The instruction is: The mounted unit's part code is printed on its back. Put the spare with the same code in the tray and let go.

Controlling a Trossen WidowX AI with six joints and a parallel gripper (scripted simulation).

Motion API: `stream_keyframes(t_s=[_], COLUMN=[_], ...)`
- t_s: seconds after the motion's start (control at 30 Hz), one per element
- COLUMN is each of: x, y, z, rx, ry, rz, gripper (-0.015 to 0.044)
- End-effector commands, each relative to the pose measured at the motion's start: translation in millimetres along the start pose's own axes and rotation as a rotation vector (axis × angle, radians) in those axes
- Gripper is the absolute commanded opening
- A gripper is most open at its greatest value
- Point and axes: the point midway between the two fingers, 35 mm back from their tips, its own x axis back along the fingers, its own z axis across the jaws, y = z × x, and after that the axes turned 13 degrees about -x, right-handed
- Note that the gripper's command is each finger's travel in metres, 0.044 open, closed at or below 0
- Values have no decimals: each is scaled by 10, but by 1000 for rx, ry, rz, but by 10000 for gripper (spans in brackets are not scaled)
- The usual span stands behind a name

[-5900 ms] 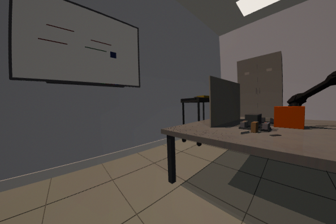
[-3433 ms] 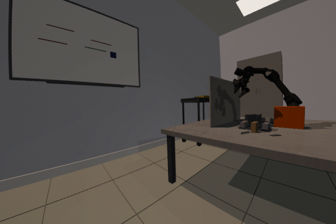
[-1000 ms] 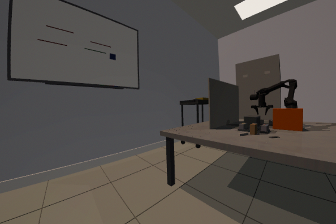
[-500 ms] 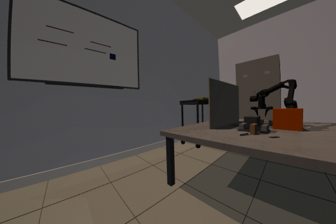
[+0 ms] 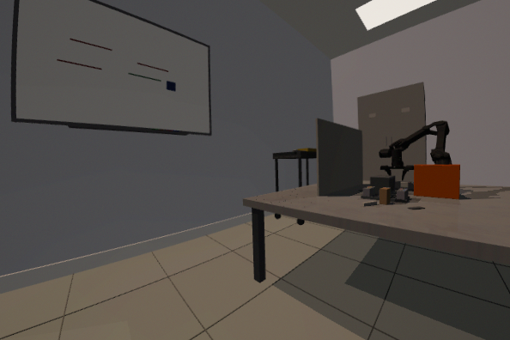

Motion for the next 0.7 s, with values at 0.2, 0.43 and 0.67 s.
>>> stream_keyframes(t_s=[0.2, 0.43, 0.67], x=[-165, -275, -384], y=[-11, -5, 4], z=[-7, -17, -32], rx=[6, 7, 7], ry=[1, 1, 2], rz=[3, 0, -3], gripper=[300, 300, 300])
